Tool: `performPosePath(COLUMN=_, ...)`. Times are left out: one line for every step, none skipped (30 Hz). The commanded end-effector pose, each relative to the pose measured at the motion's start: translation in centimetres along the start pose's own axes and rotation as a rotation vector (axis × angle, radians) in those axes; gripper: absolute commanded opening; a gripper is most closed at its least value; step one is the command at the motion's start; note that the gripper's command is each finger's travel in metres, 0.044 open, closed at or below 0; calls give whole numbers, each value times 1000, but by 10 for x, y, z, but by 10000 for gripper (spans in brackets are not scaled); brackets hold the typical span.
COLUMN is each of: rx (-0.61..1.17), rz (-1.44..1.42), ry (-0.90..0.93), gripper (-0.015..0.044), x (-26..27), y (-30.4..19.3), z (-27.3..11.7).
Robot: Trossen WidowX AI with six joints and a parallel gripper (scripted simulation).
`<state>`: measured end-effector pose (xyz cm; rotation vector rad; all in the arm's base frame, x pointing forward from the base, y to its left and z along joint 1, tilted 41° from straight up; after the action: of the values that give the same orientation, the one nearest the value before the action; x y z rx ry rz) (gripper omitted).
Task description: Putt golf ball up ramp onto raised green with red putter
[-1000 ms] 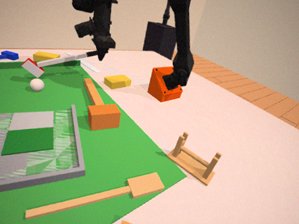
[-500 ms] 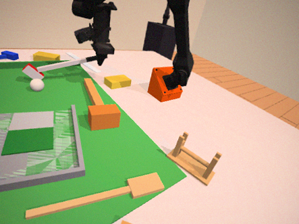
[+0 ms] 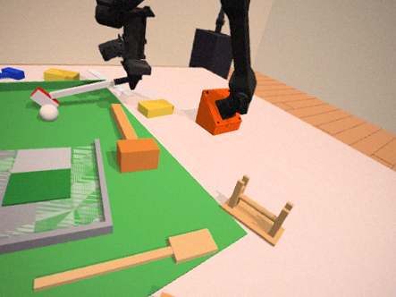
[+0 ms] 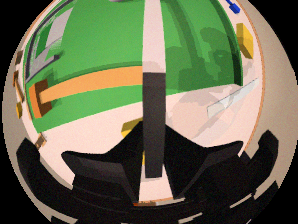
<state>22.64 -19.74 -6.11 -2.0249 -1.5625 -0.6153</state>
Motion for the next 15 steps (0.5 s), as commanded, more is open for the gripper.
performPosePath(rx=-2, rz=0, ry=-1, gripper=0, x=-3, y=0, z=0)
performPosePath(rx=-3, rz=0, ry=-1, gripper=0, x=-5, y=0, z=0)
performPosePath(rx=-4, rz=0, ry=-1, gripper=0, x=-8, y=0, z=0)
performPosePath(rx=-5, rz=1, ry=-1, gripper=0, x=-12, y=0, z=0)
performPosePath(rx=-6, rz=1, ry=-1, gripper=0, x=-16, y=0, z=0)
performPosePath(rx=-8, rz=1, ry=-1, gripper=0, x=-22, y=0, z=1)
performPosePath(rx=-10, rz=2, ry=-1, gripper=0, x=-26, y=-1, z=1)
performPosePath(rx=-11, rz=2, ry=-1, gripper=0, x=-29, y=-1, z=1)
performPosePath(rx=-11, rz=2, ry=-1, gripper=0, x=-30, y=-1, z=1)
performPosePath(rx=-11, rz=2, ry=-1, gripper=0, x=-30, y=-1, z=1)
performPosePath(rx=-11, rz=2, ry=-1, gripper=0, x=-30, y=-1, z=1)
performPosePath(rx=-11, rz=2, ry=-1, gripper=0, x=-30, y=-1, z=1)
performPosePath(rx=-11, rz=2, ry=-1, gripper=0, x=-30, y=-1, z=1)
performPosePath(rx=-8, rz=4, ry=3, gripper=0, x=-27, y=-2, z=3)
performPosePath(rx=-8, rz=4, ry=3, gripper=0, x=-27, y=-2, z=3)
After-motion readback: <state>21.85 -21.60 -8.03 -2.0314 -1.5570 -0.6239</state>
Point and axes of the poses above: the point midway between the two fingers, 35 mm back from their tips, its own z axis out along the fingers, its own x axis across the jaws, y = z × x, the point moved 2 cm from there along -z, back along the fingers, and after that the axes turned 4 degrees about -z, right-handed, at the moved point
